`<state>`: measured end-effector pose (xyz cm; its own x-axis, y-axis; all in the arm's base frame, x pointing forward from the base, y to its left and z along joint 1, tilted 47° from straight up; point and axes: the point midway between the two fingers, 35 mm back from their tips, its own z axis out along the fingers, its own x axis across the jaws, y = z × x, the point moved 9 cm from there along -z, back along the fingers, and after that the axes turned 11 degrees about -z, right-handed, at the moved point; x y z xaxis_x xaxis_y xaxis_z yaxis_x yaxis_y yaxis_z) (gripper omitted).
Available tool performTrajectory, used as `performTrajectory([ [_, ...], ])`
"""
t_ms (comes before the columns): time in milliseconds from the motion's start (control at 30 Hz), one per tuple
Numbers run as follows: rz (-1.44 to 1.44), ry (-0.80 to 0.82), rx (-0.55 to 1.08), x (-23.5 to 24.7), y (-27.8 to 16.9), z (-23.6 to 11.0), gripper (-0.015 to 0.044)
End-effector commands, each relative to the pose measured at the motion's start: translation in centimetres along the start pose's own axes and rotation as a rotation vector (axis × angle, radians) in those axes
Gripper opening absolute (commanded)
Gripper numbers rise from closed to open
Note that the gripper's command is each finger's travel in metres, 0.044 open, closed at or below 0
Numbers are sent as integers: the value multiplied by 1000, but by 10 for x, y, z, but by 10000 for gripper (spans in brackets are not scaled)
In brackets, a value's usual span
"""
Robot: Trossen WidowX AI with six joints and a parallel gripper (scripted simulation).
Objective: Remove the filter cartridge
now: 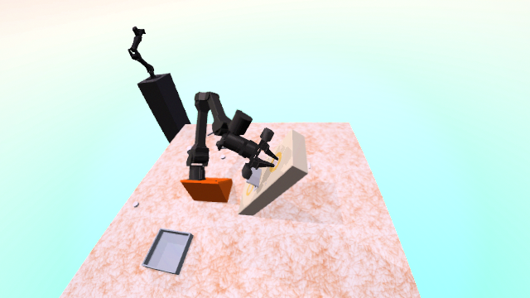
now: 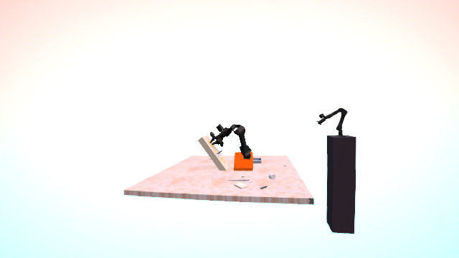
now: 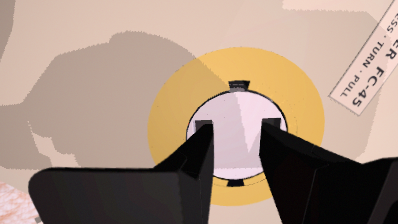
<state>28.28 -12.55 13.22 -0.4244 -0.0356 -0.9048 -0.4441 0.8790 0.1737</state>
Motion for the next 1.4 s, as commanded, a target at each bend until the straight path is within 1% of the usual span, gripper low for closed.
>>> performTrajectory([
  [0, 71, 5, 3, -1, 1, 4, 0],
  [1367, 1491, 4, 8, -1, 1, 9, 0],
])
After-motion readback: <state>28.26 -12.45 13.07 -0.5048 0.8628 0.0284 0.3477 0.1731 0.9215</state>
